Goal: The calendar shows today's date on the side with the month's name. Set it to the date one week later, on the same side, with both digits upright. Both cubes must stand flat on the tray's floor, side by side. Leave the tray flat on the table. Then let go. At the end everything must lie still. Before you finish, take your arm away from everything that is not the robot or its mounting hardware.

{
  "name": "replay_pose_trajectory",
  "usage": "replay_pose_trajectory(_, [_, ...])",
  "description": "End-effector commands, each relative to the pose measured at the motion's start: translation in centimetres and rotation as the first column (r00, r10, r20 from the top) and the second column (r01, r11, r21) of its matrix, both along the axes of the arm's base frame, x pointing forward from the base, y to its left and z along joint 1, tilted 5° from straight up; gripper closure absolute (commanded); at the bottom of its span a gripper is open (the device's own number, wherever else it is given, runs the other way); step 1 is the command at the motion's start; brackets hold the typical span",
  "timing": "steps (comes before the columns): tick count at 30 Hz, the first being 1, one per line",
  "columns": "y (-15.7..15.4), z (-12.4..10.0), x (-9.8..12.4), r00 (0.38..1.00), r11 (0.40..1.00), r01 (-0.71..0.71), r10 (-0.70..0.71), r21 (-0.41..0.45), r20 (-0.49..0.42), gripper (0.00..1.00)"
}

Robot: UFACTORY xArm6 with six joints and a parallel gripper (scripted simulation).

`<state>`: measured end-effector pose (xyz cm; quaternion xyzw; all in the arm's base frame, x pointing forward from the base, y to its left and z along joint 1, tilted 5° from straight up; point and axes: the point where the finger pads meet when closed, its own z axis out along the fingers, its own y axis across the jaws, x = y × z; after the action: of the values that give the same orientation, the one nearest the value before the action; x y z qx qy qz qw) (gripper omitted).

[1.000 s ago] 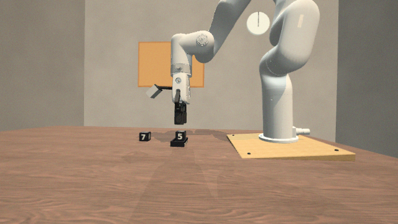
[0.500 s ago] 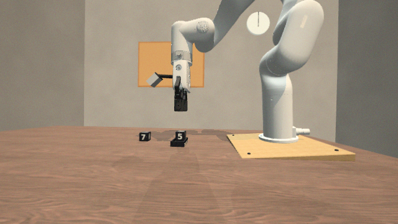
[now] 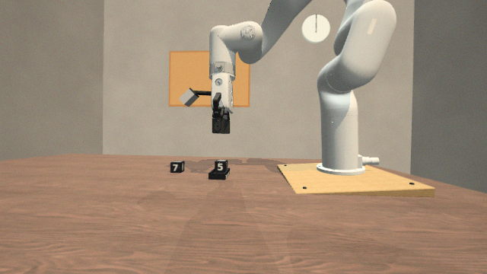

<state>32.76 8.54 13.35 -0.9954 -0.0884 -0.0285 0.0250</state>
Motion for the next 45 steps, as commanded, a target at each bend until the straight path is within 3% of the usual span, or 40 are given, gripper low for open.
replay_pose_trajectory(1, [0.0, 0.1, 0.1, 1.0, 1.0, 0.0, 0.0, 0.001, 0.004, 0.0])
replay_pose_trajectory(6, [0.0, 0.2, 0.3, 1.0, 1.0, -0.017, 0.017, 0.0, 0.005, 0.0])
replay_pose_trajectory(13, [0.2, 0.3, 1.5, 0.988, 0.988, -0.153, 0.153, -0.008, 0.012, 0.0])
replay_pose_trajectory(24, [0.4, 0.5, 4.6, 0.872, 0.872, -0.489, 0.489, -0.034, 0.024, 0.0])
replay_pose_trajectory(27, [0.5, 0.5, 5.4, 0.826, 0.826, -0.563, 0.564, -0.041, 0.026, 0.0])
replay_pose_trajectory(29, [0.5, 0.5, 5.4, 0.826, 0.826, -0.563, 0.564, -0.041, 0.026, 0.0])
replay_pose_trajectory(30, [0.5, 0.5, 6.1, 0.778, 0.779, -0.626, 0.627, -0.047, 0.026, 0.0])
replay_pose_trajectory(34, [0.6, 0.4, 6.8, 0.725, 0.726, -0.686, 0.688, -0.053, 0.027, 0.0])
replay_pose_trajectory(44, [0.7, 0.1, 9.6, 0.474, 0.475, -0.877, 0.88, -0.078, 0.023, 0.0])
replay_pose_trajectory(45, [0.7, 0.1, 9.6, 0.474, 0.475, -0.877, 0.88, -0.078, 0.023, 0.0])
